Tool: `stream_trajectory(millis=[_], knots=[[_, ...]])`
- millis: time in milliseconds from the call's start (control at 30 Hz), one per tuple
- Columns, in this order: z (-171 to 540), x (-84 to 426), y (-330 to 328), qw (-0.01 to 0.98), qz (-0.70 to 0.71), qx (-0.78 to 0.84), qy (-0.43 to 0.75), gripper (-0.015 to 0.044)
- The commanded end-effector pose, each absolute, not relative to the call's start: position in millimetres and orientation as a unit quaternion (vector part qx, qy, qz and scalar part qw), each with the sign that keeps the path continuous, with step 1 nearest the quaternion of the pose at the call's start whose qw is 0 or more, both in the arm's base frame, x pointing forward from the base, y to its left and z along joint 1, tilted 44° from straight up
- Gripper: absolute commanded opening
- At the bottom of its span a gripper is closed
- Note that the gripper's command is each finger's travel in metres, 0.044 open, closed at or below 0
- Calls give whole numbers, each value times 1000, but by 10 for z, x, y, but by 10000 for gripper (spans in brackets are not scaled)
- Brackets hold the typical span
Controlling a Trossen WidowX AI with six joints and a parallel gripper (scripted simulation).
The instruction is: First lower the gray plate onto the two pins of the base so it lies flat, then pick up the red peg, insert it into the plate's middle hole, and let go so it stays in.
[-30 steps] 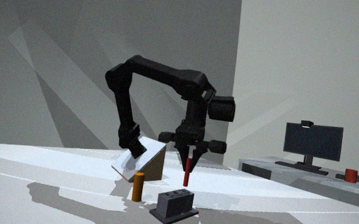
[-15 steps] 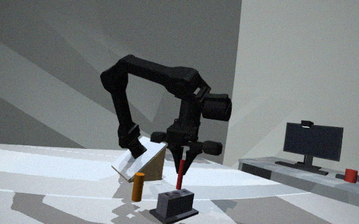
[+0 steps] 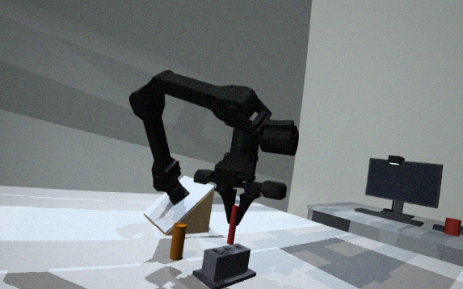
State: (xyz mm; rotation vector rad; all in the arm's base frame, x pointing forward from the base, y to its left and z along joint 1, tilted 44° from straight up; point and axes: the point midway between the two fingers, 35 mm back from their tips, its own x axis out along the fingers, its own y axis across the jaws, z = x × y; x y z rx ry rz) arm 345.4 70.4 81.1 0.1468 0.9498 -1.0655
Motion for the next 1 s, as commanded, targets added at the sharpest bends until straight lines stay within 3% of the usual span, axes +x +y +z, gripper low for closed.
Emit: stream_trajectory(millis=[0,967], knots=[[834,3456,704,755,-487,66,433,0],[853,3458,692,755,-487,66,433,0]])
